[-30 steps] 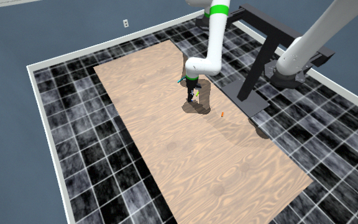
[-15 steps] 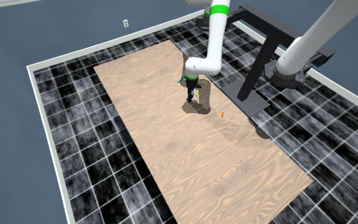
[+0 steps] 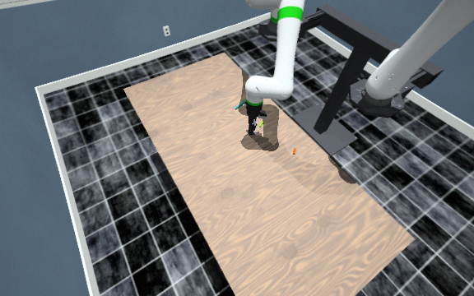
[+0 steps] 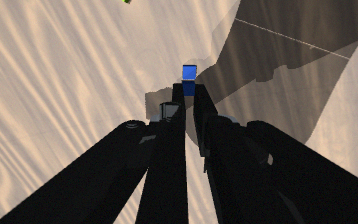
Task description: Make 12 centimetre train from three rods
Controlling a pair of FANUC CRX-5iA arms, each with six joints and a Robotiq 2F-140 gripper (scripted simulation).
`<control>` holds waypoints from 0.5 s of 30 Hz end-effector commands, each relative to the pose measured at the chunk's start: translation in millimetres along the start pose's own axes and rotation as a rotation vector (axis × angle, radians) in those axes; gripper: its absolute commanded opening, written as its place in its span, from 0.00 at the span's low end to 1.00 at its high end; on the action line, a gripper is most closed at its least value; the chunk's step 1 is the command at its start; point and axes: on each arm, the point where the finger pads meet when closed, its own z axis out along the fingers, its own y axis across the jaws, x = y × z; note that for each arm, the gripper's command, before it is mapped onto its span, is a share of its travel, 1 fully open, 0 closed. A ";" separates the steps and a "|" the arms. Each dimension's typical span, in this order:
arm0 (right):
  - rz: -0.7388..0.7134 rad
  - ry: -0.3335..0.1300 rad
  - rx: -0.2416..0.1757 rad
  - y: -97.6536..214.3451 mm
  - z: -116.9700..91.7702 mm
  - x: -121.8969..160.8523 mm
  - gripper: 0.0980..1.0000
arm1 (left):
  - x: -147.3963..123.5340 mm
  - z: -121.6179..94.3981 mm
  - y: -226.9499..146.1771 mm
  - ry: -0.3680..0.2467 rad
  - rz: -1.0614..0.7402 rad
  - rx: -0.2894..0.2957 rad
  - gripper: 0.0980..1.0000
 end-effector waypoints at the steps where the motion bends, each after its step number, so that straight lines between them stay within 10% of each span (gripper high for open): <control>1: -0.001 -0.001 -0.002 1.2 -1.5 0.4 0.03 | 0.3 -0.9 0.1 0.002 0.000 0.000 1.00; 15: -0.001 -0.001 -0.002 1.3 -1.5 2.3 0.03 | 0.3 -0.9 0.1 0.002 0.000 0.000 1.00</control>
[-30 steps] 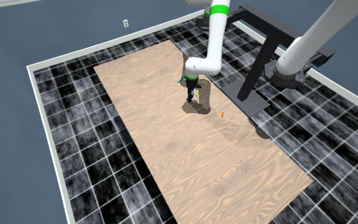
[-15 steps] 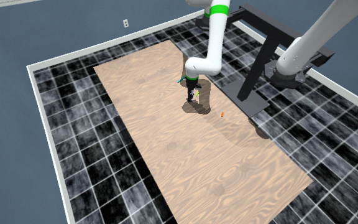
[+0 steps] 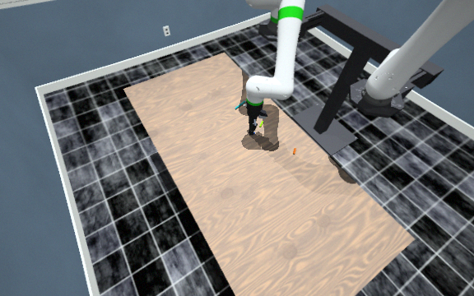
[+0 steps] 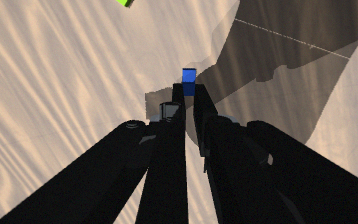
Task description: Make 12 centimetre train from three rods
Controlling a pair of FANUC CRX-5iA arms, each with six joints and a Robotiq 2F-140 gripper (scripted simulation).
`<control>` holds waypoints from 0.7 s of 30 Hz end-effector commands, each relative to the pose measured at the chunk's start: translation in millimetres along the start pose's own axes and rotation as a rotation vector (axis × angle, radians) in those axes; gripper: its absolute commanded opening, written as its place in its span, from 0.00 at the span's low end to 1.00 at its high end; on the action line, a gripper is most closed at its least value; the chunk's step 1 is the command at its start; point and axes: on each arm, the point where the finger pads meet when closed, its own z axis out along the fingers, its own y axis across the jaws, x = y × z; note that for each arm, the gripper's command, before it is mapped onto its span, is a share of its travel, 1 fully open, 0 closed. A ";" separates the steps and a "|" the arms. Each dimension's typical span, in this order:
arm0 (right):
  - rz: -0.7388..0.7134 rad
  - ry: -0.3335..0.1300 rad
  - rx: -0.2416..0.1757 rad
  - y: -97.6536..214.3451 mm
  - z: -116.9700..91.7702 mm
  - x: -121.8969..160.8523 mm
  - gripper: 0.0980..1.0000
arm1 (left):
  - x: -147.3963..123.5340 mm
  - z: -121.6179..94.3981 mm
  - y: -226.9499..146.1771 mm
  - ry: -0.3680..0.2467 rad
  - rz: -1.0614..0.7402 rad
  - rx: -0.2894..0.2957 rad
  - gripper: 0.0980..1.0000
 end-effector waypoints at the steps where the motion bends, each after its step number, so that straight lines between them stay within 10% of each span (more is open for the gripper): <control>1: 0.000 -0.001 -0.002 1.2 -1.5 -0.5 0.03 | 0.3 -0.9 0.1 0.002 0.000 0.000 1.00; 21: 0.000 -0.001 -0.002 1.2 -1.5 -0.5 0.08 | 0.3 -0.9 0.1 0.002 0.000 0.000 1.00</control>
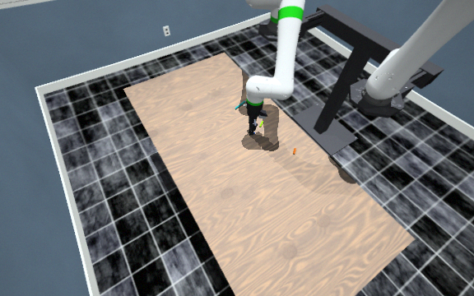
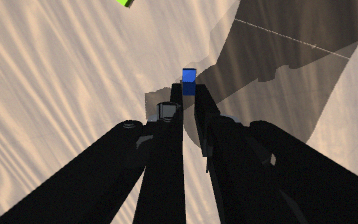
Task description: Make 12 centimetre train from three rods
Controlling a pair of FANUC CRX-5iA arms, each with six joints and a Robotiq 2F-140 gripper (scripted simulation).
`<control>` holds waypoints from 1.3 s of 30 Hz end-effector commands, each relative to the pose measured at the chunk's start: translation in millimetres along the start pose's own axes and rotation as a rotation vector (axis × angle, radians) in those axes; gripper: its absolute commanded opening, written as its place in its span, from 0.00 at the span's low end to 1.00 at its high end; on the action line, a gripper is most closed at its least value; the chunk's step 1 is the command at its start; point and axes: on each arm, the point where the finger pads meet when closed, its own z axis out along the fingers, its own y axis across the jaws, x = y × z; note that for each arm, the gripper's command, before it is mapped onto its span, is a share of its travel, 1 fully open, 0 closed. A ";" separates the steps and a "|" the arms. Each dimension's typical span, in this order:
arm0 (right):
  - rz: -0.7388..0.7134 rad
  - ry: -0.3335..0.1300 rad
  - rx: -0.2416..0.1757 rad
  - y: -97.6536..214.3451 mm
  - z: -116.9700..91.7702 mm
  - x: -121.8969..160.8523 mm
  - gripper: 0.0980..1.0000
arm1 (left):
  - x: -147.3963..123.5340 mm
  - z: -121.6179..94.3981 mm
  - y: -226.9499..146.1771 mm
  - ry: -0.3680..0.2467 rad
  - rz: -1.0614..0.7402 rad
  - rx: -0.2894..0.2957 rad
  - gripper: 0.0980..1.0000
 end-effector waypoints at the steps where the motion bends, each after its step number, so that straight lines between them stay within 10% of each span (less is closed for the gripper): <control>1: 0.000 -0.001 -0.002 1.2 -1.5 -0.6 0.10 | 0.3 -0.9 0.1 0.002 0.000 0.000 1.00; 24: 0.000 -0.001 -0.002 1.2 -4.5 -0.6 0.15 | 0.3 -0.9 0.1 0.002 0.000 0.000 1.00; 39: 0.000 -0.001 -0.002 1.1 -61.3 -0.5 0.15 | 0.3 -0.9 0.1 0.002 0.000 0.000 1.00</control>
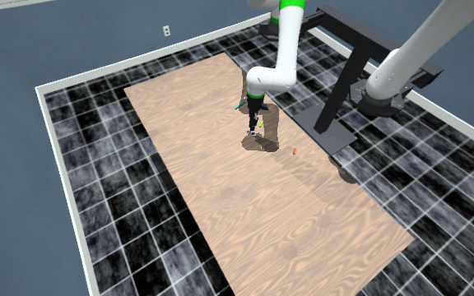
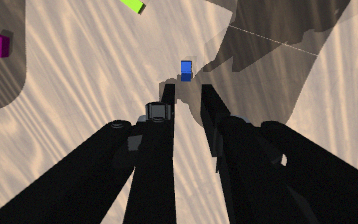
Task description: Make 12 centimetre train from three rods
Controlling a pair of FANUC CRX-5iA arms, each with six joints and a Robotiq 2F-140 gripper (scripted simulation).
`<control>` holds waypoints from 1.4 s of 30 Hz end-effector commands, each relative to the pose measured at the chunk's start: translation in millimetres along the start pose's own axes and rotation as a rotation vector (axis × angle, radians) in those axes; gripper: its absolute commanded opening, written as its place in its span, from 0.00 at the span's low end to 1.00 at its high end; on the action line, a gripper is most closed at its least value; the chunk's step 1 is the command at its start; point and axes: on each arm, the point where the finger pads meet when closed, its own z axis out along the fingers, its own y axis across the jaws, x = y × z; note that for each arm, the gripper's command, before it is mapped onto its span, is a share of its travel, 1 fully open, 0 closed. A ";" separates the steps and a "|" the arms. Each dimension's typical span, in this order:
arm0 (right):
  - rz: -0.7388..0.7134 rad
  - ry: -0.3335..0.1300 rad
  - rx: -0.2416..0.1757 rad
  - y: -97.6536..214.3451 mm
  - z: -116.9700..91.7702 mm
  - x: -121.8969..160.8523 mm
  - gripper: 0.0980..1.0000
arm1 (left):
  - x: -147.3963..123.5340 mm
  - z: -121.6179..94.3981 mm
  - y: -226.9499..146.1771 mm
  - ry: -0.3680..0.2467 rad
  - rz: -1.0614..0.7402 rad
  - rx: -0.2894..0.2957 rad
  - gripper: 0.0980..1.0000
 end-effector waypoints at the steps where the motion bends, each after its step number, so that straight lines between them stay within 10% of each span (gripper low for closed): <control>1: 0.000 -0.001 -0.002 0.7 -14.0 -0.4 0.15 | 0.3 -0.9 0.1 0.002 0.000 0.000 1.00; 12: 0.000 -0.001 -0.002 0.7 -39.0 -0.4 0.15 | 0.3 -0.9 0.1 0.002 0.000 0.000 1.00; 13: 0.000 -0.001 -0.002 0.7 -39.0 -0.4 1.00 | 0.3 -0.9 0.1 0.002 0.000 0.000 1.00; 42: -0.047 -0.001 -0.002 -2.2 -38.6 -1.3 1.00 | 0.3 -0.9 0.1 0.002 0.000 0.000 1.00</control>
